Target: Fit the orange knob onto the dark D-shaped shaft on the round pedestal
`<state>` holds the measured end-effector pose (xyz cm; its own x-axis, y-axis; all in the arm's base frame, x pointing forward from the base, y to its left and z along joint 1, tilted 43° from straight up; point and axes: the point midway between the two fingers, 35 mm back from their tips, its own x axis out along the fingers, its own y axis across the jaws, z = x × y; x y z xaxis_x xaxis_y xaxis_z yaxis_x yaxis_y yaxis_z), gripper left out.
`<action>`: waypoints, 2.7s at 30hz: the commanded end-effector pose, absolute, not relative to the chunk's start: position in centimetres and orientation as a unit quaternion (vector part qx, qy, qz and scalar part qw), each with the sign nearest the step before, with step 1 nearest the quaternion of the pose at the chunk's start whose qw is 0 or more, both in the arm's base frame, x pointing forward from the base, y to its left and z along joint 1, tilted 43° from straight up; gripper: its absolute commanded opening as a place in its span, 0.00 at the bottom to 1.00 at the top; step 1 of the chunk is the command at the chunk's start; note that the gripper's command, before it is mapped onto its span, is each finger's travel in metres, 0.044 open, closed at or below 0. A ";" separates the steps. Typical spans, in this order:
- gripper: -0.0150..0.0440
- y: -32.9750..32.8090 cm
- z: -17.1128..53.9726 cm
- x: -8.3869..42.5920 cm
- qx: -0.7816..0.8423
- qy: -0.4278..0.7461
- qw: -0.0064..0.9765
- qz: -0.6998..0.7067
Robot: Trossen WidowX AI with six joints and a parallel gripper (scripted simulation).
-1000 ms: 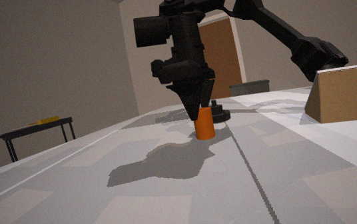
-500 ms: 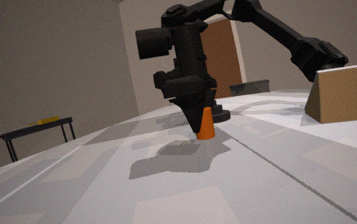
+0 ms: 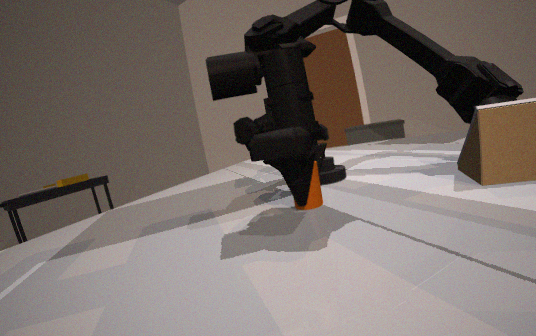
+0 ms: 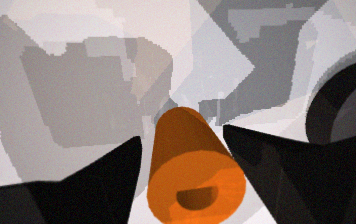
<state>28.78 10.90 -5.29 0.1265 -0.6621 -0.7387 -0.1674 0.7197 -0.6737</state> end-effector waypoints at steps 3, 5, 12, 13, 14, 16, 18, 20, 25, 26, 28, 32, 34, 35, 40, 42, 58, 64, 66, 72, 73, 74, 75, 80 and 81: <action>0.54 10.8 -5.4 28.7 -0.330 0.635 0.674 -0.183; 0.52 10.8 -5.4 28.7 -0.330 0.635 0.674 -0.183; 0.31 11.4 -4.9 28.8 -0.329 0.635 0.674 -0.182; 0.26 11.8 -4.6 28.8 -0.329 0.635 0.675 -0.182; 0.25 12.2 -4.2 28.9 -0.329 0.635 0.675 -0.181; 0.25 13.0 -3.5 28.9 -0.329 0.635 0.675 -0.181; 0.25 13.8 -2.8 28.9 -0.329 0.636 0.675 -0.180; 0.25 14.5 -2.0 28.8 -0.328 0.636 0.675 -0.180; 0.25 16.4 -0.1 28.5 -0.328 0.636 0.675 -0.180; 0.25 16.8 0.3 28.4 -0.328 0.636 0.675 -0.180; 0.25 17.5 1.2 28.2 -0.328 0.636 0.675 -0.180; 0.25 18.8 2.9 27.7 -0.328 0.636 0.674 -0.180; 0.25 19.4 3.8 27.4 -0.329 0.636 0.674 -0.180; 0.25 19.7 4.2 27.2 -0.329 0.636 0.674 -0.181; 0.25 20.1 4.9 27.0 -0.329 0.636 0.674 -0.181; 0.25 19.8 5.1 27.1 -0.329 0.636 0.674 -0.180; 0.25 15.2 7.3 28.9 -0.327 0.637 0.675 -0.176; 0.25 13.4 8.0 29.4 -0.327 0.637 0.675 -0.176; 0.25 12.8 8.3 29.5 -0.327 0.637 0.675 -0.177; 0.25 11.0 9.0 29.8 -0.328 0.637 0.675 -0.177; 0.25 10.7 9.1 29.8 -0.328 0.637 0.675 -0.178; 0.25 10.4 9.3 29.8 -0.328 0.636 0.675 -0.178; 0.25 10.1 9.4 29.9 -0.328 0.636 0.675 -0.178; 0.25 8.6 9.9 29.9 -0.329 0.636 0.674 -0.180; 0.25 8.3 10.1 30.0 -0.330 0.636 0.674 -0.180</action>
